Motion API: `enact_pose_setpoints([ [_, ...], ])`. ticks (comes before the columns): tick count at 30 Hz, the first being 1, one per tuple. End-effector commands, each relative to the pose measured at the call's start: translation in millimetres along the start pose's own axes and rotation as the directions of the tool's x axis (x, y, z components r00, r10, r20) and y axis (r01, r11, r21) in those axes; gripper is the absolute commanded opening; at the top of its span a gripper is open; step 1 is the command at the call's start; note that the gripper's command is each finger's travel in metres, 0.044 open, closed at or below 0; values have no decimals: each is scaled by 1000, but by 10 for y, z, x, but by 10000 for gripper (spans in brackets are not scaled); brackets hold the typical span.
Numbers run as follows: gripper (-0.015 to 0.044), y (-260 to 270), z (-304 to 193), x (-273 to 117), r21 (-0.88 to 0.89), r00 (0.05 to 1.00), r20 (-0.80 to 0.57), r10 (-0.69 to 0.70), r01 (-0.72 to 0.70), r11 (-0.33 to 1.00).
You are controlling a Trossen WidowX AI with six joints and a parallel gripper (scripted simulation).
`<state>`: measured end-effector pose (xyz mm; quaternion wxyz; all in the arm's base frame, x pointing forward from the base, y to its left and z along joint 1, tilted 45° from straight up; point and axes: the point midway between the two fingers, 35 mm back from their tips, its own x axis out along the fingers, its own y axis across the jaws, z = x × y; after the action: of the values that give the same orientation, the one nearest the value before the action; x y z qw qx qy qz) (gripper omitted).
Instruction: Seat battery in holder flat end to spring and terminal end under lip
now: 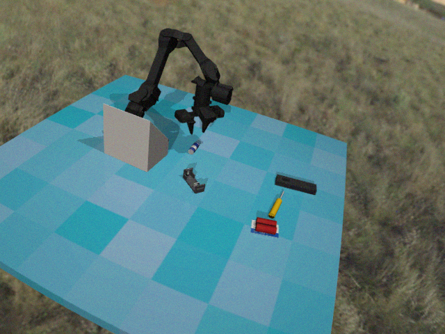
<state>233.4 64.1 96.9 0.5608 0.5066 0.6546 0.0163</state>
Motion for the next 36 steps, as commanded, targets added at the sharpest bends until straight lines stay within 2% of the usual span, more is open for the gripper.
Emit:
enact_pose_setpoints([
  [1,246,30,-135,336,613,1000,-16,1,9,790],
  [7,246,46,-160,387,758,1000,-18,5,11,652],
  [27,246,46,-160,389,758,1000,-18,4,11,652],
  [36,246,49,-149,522,758,1000,-17,3,11,652],
])
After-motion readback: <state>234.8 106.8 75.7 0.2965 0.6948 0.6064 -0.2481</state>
